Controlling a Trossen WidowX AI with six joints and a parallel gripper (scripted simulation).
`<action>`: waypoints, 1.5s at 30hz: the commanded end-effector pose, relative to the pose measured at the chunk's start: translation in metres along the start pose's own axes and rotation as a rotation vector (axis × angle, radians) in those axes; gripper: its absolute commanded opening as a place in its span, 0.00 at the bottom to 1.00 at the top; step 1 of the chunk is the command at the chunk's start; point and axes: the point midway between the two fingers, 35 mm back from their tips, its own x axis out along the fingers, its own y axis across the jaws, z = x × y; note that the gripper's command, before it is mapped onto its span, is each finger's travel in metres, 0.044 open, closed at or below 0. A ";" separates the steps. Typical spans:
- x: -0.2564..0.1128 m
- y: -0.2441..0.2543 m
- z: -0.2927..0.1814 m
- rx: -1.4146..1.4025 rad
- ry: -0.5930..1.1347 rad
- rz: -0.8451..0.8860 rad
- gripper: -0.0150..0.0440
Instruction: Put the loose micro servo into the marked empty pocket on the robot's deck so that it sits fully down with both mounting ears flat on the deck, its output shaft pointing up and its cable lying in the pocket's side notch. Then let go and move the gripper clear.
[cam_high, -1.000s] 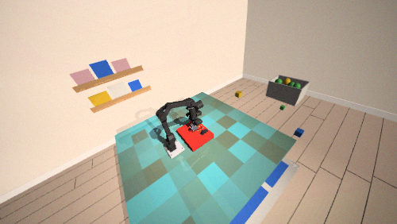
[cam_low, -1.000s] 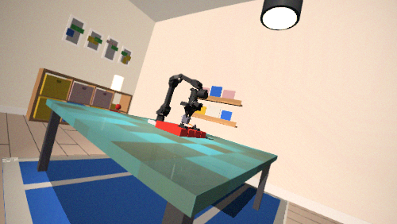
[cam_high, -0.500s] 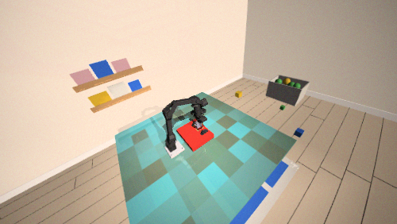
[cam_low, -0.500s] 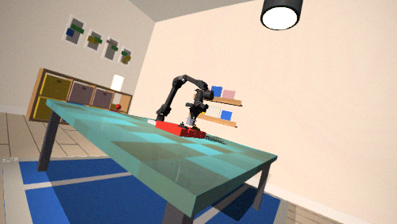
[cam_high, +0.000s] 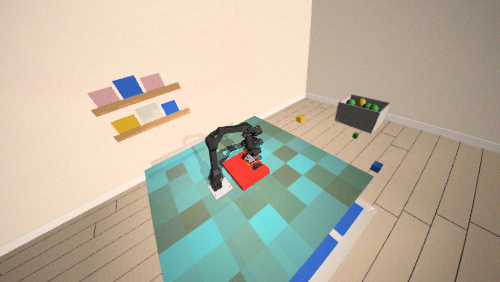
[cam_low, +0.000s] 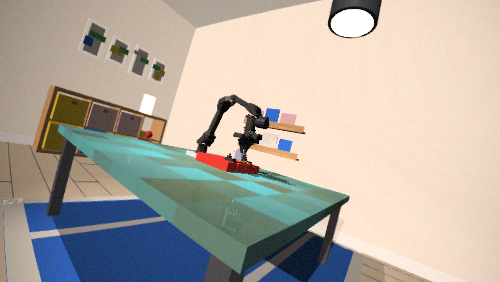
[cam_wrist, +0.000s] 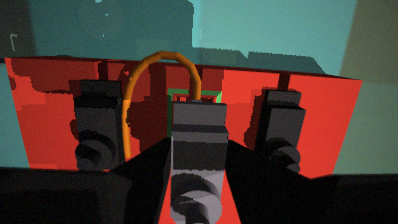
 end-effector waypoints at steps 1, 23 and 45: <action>0.001 0.001 0.001 0.003 -0.005 0.002 0.25; 0.014 0.001 0.001 0.003 -0.005 0.002 0.25; 0.035 0.001 0.001 0.003 -0.005 0.002 0.25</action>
